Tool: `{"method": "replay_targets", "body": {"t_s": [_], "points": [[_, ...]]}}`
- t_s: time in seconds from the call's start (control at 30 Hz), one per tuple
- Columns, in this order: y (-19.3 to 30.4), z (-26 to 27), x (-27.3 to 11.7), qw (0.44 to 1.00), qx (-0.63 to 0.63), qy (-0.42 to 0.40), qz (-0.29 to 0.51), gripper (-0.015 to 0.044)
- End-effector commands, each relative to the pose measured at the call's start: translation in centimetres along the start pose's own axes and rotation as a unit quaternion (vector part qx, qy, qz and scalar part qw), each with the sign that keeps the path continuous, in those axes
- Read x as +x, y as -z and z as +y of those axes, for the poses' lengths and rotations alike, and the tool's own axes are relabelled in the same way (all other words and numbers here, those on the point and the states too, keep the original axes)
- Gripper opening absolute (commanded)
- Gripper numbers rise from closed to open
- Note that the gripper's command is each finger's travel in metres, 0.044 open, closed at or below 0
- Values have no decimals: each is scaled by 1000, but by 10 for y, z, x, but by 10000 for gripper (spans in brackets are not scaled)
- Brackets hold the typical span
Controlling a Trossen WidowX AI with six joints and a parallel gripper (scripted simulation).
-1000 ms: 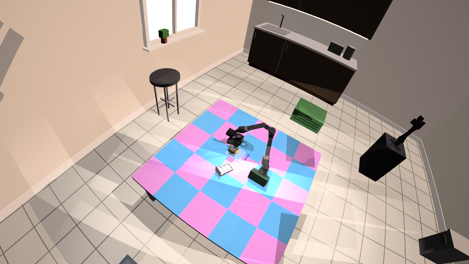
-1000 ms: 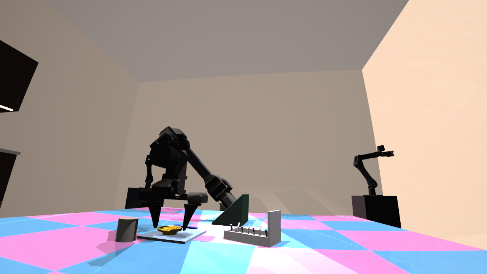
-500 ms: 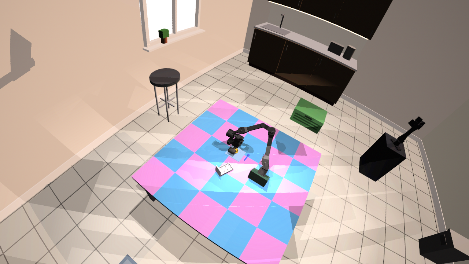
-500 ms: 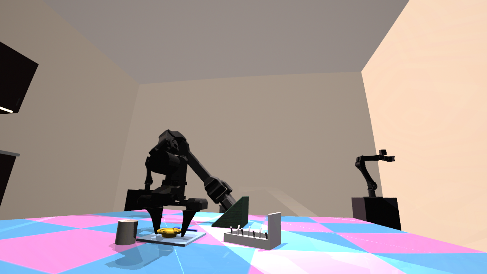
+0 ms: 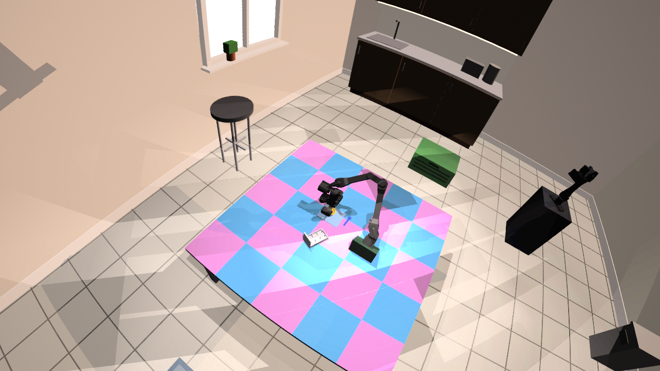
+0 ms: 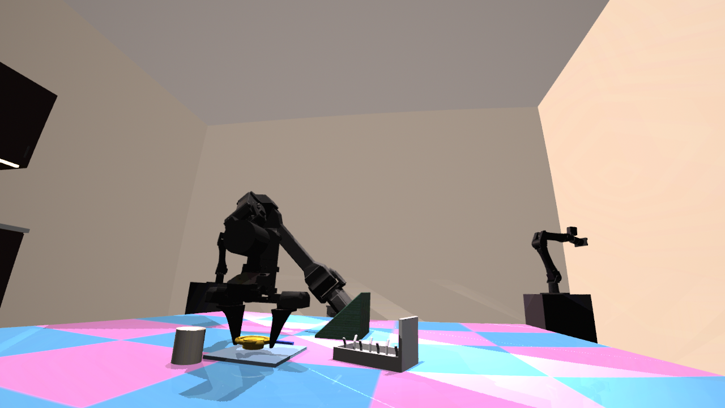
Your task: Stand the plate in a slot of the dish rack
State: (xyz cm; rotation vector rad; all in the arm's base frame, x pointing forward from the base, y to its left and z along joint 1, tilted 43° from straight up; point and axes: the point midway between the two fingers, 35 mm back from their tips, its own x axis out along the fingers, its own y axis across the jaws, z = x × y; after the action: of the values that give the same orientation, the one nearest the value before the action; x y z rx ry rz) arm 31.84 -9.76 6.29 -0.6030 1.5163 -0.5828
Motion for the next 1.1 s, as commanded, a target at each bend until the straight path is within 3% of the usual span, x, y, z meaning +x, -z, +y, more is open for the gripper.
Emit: {"method": "replay_targets", "body": {"t_s": [0.0, 0.1, 1.07], "points": [[-7, 1, -21, 1000, -1, -2, -11, 78], [-10, 2, -37, 1000, -5, -3, -15, 0], [-13, 3, -163, 998, -35, -6, -44, 0]]}}
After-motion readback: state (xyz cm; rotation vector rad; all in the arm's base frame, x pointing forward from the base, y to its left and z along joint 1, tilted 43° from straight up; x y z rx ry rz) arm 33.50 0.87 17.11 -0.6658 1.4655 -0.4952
